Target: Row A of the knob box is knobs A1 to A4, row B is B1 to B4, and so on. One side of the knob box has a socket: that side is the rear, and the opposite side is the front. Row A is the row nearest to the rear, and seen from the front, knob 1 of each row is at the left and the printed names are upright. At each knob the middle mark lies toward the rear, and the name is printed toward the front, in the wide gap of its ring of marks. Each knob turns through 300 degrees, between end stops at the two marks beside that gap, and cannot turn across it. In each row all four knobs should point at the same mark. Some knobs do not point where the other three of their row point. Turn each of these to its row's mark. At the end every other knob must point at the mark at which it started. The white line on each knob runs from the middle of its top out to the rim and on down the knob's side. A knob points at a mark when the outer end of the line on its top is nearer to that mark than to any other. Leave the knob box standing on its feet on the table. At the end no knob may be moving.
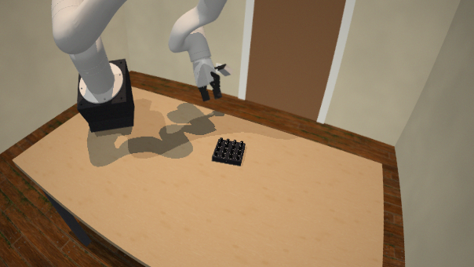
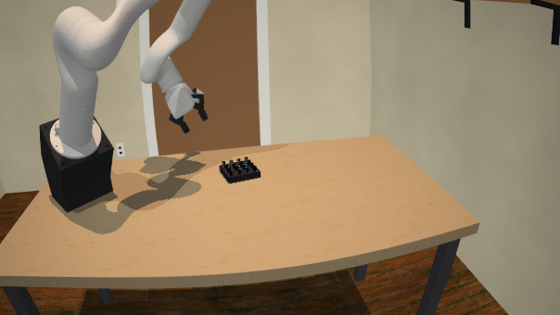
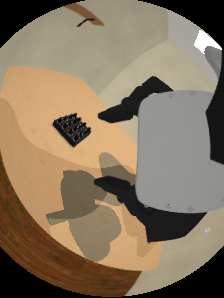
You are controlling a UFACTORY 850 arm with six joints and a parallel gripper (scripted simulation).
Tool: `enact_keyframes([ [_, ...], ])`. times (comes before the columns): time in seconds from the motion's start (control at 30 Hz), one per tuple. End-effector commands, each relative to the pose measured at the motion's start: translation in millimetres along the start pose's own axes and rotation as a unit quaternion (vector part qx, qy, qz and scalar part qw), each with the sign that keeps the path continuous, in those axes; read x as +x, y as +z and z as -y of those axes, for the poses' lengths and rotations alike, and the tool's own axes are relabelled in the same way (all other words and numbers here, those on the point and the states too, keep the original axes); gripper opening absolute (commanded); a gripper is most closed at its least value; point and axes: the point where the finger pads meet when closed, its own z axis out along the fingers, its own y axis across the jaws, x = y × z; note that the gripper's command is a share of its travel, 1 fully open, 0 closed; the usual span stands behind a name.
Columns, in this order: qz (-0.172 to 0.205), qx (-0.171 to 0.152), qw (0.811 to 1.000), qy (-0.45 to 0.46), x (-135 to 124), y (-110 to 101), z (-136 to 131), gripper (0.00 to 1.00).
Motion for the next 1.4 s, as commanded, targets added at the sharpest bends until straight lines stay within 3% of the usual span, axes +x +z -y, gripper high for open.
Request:
enact_keyframes([
  [0.0,0.016,0.046,0.997,0.061,-2,22,-9,1.0],
  [0.3,0.047,0.116,0.977,0.173,-10,57,-28,1.0],
  [0.37,0.047,0.116,0.977,0.173,-10,57,-28,1.0],
  [0.4,0.057,0.136,0.966,0.21,-14,68,-35,1.0],
  [0.6,0.075,0.172,0.942,0.279,-21,89,-50,1.0],
  [0.87,0.099,0.218,0.895,0.378,-34,118,-76,1.0],
  [0.93,0.099,0.218,0.895,0.378,-34,118,-76,1.0],
  [0.97,0.105,0.231,0.877,0.409,-39,127,-86,1.0],
  [1.07,0.112,0.244,0.856,0.441,-46,137,-96,1.0],
  [1.37,0.113,0.246,0.853,0.447,-47,139,-98,1.0],
])
